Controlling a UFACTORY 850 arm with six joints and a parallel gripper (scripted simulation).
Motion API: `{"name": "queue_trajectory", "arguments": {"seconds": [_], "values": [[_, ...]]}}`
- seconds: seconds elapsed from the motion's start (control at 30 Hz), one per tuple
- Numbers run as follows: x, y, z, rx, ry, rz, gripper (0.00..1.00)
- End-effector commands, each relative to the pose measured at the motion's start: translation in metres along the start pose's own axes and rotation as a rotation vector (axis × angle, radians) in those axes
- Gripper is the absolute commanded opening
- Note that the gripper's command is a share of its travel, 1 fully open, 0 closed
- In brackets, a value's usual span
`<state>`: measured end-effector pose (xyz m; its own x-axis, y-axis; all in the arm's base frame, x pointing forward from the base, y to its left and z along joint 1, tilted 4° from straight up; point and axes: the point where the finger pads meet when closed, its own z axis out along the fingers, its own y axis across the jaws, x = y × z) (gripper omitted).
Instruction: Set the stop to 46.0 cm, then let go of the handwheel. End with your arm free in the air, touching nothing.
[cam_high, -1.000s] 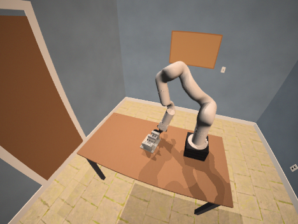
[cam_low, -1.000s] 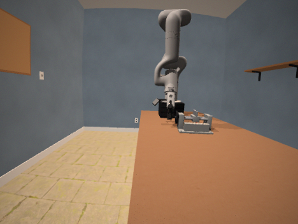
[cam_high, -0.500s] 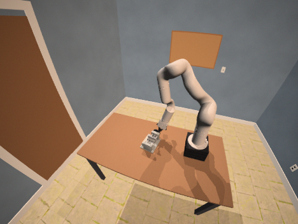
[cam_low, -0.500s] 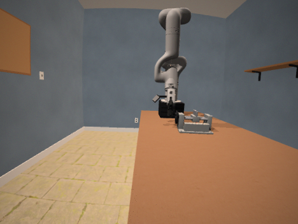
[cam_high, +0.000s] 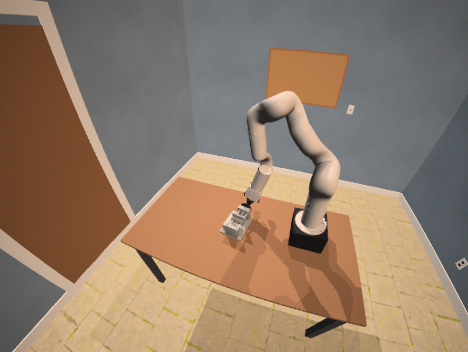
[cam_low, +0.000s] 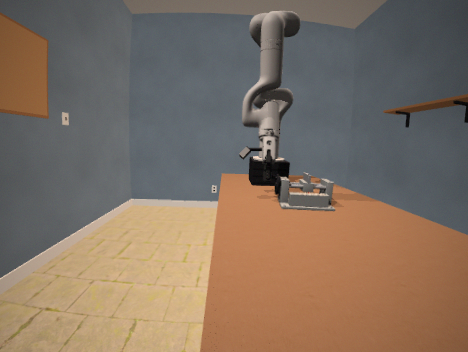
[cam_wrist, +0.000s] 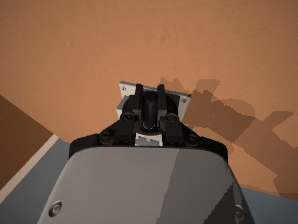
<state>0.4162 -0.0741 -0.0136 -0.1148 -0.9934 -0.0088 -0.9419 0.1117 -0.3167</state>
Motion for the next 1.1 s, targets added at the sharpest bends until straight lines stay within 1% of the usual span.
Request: {"name": "queue_trajectory", "arguments": {"seconds": [0.0, 0.43, 1.07], "values": [[0.0000, -0.0056, 0.0005, 0.002, 0.000, 0.000, 0.06], [0.0000, -0.0127, 0.0032, 0.002, 0.000, 0.000, 0.06], [0.0000, -0.0139, 0.0038, 0.002, 0.000, 0.000, 0.06]]}}
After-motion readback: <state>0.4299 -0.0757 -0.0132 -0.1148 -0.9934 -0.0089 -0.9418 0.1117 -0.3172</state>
